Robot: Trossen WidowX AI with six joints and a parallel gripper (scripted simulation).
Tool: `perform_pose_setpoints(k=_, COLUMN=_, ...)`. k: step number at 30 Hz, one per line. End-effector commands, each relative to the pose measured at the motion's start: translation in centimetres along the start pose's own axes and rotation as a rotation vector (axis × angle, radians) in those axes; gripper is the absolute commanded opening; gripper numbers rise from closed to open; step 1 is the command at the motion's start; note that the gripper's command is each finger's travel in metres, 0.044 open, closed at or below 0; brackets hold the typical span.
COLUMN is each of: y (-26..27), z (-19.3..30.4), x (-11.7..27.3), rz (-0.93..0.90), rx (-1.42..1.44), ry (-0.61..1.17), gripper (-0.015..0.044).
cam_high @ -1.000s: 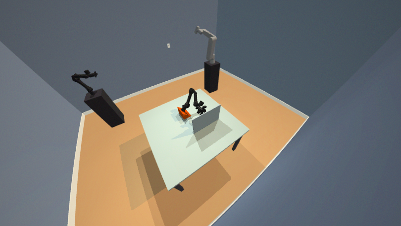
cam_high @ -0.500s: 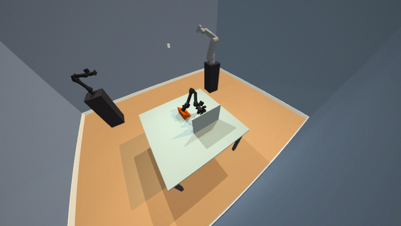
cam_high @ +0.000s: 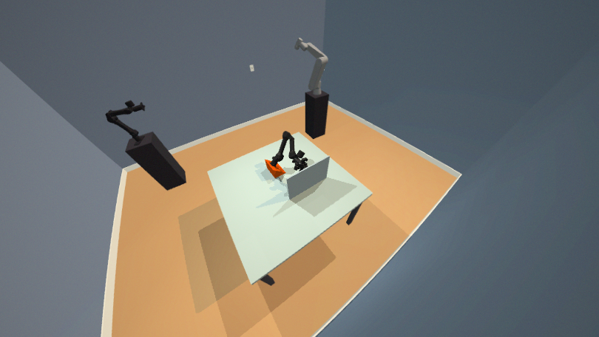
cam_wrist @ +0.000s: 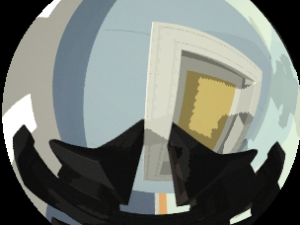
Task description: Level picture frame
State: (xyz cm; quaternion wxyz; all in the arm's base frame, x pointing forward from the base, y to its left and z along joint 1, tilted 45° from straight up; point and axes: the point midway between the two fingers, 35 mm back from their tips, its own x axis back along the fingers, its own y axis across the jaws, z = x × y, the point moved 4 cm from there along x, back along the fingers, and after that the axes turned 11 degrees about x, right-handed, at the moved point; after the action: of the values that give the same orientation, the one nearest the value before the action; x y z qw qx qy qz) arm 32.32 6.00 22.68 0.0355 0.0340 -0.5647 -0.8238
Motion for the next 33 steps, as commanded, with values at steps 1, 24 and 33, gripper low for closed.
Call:
perform_pose_setpoints(k=1, y=-0.03, z=0.00, x=0.00, rz=0.000, rx=-0.007, ry=0.002, gripper=0.0000)
perform_pose_setpoints(k=24, y=-0.02, z=-0.05, x=0.00, rz=-0.001, rx=-0.164, ry=0.002, gripper=0.0000)
perform_pose_setpoints(k=33, y=-0.02, z=-0.06, x=-0.01, rz=-0.001, rx=-0.195, ry=0.003, gripper=0.0000)
